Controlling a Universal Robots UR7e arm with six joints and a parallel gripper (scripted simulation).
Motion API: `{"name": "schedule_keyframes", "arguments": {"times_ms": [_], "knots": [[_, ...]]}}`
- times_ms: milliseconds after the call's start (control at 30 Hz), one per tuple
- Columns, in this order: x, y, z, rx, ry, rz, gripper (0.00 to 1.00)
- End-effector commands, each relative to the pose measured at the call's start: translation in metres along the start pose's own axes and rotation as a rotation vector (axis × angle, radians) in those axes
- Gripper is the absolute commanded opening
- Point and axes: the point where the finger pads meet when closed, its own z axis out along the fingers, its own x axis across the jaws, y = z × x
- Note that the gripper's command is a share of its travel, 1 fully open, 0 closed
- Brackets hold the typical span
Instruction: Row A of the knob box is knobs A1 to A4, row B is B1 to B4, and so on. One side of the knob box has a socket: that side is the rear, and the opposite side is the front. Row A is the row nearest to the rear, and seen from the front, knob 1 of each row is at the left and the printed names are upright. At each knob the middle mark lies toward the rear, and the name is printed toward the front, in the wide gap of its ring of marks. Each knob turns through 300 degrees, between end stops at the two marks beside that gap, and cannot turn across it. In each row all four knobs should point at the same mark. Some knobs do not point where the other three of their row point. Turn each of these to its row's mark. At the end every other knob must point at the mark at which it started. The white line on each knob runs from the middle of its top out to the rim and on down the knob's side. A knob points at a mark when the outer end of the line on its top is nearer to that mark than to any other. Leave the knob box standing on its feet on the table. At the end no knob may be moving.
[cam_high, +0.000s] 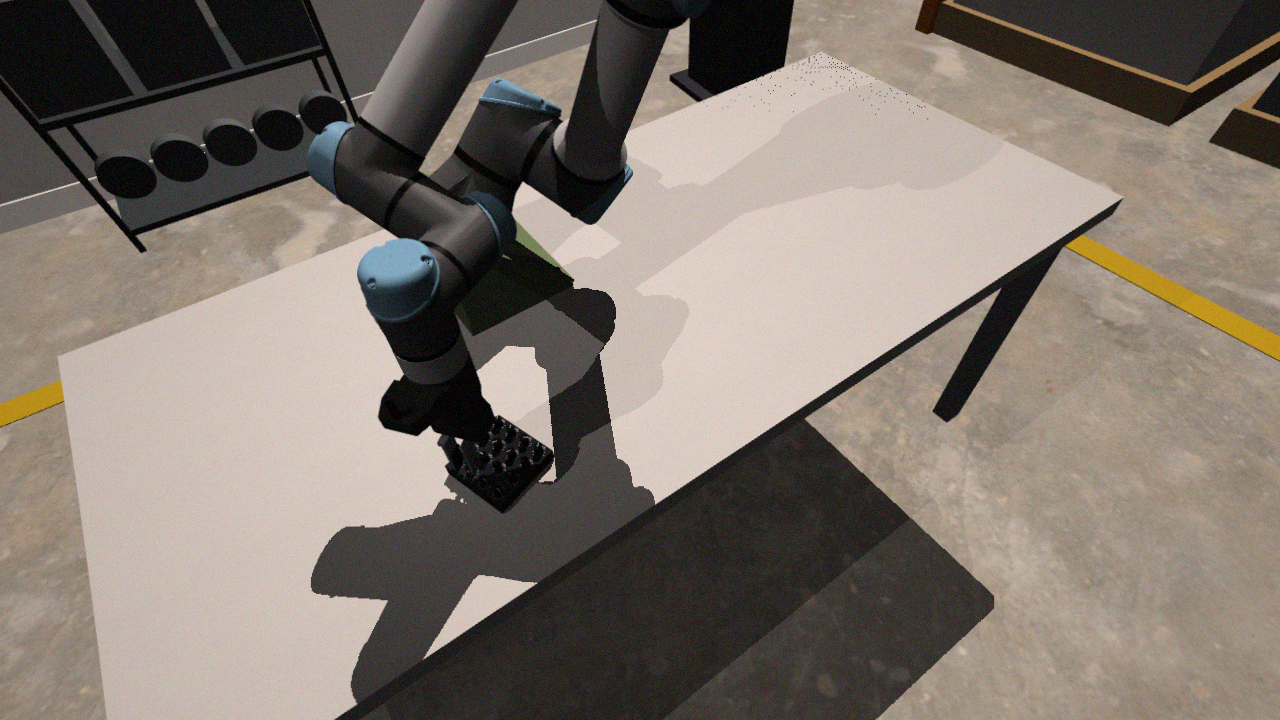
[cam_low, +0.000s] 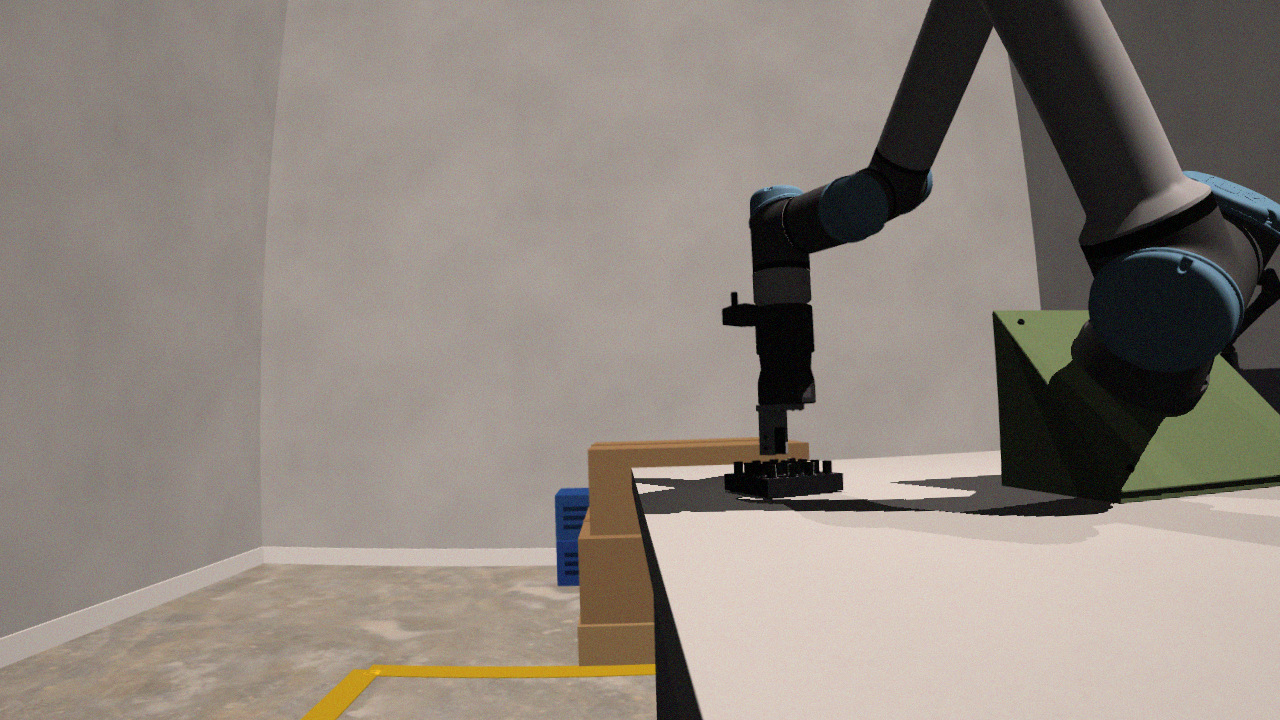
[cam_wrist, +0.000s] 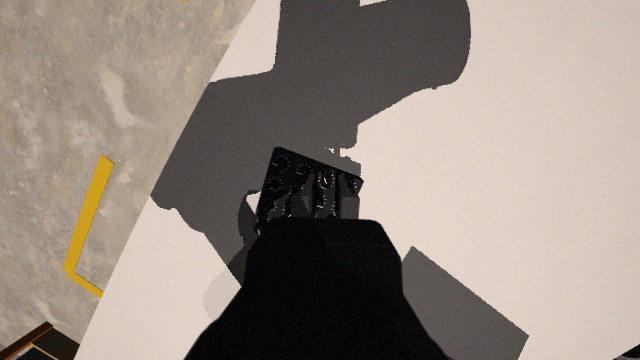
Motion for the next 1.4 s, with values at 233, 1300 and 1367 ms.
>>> {"name": "schedule_keyframes", "arguments": {"times_ms": [233, 1300, 1367], "knots": [[-0.001, 0.002, 0.003, -0.003, 0.0, 0.0, 0.46], [-0.001, 0.002, 0.015, -0.002, 0.0, 0.0, 0.46], [-0.001, 0.002, 0.015, -0.002, 0.0, 0.0, 0.46]]}}
